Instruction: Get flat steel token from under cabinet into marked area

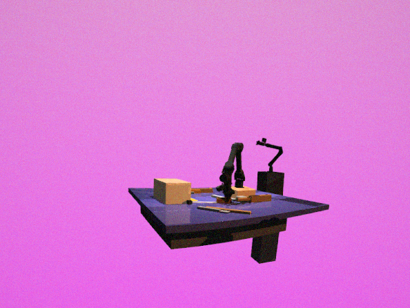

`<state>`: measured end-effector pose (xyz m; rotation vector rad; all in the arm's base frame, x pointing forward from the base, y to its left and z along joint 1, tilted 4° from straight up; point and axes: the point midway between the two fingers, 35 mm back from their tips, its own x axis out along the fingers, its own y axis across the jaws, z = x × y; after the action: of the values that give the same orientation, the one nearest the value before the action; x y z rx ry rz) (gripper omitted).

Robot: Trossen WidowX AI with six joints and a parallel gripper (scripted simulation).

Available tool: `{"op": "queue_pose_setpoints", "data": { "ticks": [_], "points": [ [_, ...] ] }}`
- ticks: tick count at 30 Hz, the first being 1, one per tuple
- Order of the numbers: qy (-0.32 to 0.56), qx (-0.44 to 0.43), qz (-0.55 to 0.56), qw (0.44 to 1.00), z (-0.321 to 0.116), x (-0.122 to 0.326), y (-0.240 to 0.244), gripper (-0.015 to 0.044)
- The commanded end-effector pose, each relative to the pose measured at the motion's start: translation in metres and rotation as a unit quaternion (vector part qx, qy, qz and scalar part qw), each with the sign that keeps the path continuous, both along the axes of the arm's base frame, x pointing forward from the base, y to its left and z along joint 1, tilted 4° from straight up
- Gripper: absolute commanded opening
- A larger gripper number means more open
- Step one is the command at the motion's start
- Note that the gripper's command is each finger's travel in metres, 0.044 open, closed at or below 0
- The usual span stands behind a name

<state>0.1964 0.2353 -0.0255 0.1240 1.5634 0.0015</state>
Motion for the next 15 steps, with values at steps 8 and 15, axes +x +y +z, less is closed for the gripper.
{"op": "queue_pose_setpoints", "data": {
  "ticks": [8, 15],
  "points": [
    [-0.001, 0.000, -0.012, 1.000, 0.000, 0.021, -0.002, 0.0000],
    [-0.001, 0.000, -0.014, 1.000, 0.001, 0.033, -0.003, 0.0000]
  ]
}}
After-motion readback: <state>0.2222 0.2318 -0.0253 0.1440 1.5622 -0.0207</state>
